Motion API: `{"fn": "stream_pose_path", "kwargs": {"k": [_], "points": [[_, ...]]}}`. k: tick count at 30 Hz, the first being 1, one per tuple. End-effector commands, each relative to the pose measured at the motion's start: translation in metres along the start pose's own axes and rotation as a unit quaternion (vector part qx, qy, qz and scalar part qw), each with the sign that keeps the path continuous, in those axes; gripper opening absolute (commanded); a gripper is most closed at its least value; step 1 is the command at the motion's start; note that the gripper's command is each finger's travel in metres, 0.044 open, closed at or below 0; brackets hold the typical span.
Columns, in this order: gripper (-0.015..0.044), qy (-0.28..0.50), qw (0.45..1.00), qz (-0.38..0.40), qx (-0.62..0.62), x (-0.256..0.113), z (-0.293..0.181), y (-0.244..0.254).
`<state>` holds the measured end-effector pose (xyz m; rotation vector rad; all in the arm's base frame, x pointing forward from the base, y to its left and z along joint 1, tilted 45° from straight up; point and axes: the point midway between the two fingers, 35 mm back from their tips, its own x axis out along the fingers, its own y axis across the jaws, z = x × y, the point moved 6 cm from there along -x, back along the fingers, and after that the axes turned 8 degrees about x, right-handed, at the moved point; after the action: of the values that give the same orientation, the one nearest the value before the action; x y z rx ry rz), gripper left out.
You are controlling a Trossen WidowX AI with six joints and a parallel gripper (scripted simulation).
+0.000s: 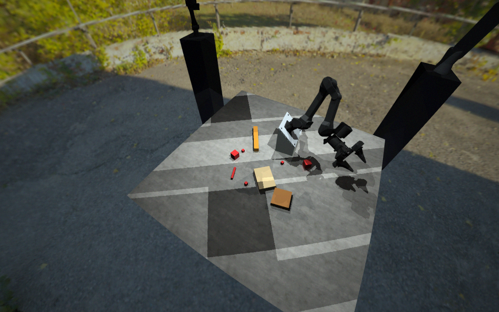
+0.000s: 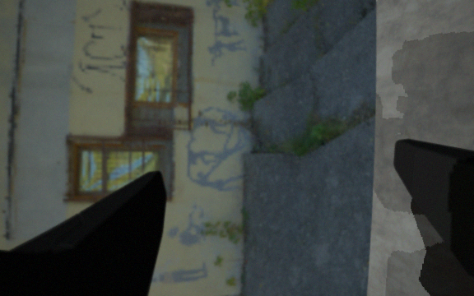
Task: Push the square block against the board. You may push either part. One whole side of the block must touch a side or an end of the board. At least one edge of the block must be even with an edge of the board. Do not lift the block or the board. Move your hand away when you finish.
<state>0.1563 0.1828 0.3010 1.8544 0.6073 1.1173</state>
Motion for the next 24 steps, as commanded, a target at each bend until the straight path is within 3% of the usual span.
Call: {"fn": "stream_pose_path", "kwargs": {"k": [1, 7, 15, 24], "points": [[0.0374, 0.0, 1.0, 0.0, 0.0, 0.0, 0.0, 0.0], [0.0216, -0.017, 0.999, -0.023, -0.018, 0.006, 0.01, -0.006], [0.0006, -0.077, 0.987, -0.117, -0.079, 0.022, 0.053, -0.031], [0.0, -0.132, 0.954, -0.238, -0.124, 0.029, 0.112, -0.061]]}}
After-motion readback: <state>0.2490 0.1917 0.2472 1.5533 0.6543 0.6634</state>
